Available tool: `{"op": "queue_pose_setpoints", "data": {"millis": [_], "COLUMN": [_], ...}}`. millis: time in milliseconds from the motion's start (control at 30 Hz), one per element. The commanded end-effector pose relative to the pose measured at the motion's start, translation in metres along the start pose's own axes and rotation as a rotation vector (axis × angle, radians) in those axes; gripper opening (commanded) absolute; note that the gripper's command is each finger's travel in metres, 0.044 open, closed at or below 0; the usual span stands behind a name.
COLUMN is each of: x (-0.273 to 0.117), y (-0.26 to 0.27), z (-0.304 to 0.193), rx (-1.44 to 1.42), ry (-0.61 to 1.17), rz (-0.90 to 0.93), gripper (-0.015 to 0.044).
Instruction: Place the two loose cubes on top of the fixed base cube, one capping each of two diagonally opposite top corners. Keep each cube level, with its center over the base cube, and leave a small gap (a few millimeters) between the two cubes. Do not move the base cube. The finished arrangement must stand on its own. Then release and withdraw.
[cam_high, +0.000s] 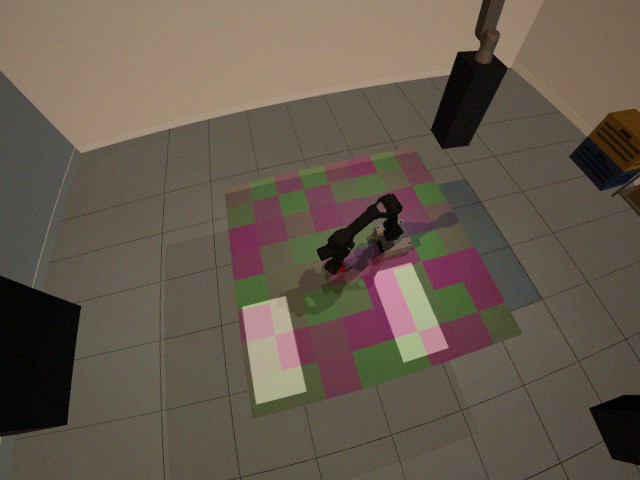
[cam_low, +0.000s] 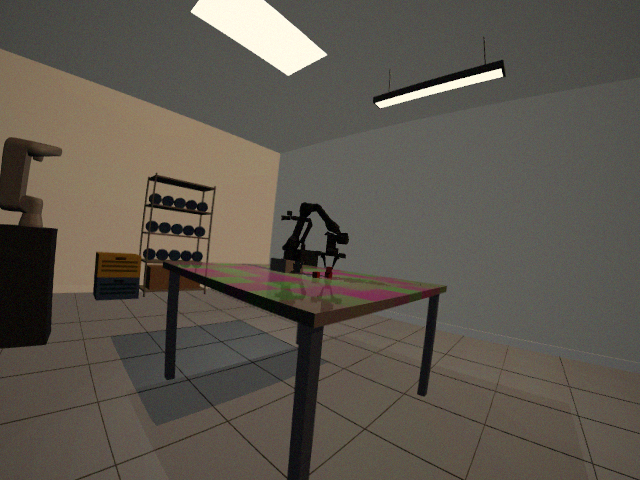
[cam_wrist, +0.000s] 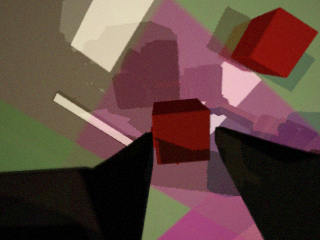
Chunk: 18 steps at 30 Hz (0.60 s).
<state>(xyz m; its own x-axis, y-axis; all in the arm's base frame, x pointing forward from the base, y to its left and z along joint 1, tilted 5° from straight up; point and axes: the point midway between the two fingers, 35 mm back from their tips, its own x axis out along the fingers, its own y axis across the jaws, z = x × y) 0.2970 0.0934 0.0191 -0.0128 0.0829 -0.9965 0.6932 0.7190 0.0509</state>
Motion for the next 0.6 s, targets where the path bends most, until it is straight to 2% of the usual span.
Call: {"op": "queue_pose_setpoints", "data": {"millis": [0,567], "x": [-0.008,-0.027], "y": [0.002,0.002], "z": [0.001,0.001], "rx": [-0.002,-0.002], "ry": [-0.005,-0.005], "rz": [0.009,0.009], "gripper": [0.0205,0.0205]}}
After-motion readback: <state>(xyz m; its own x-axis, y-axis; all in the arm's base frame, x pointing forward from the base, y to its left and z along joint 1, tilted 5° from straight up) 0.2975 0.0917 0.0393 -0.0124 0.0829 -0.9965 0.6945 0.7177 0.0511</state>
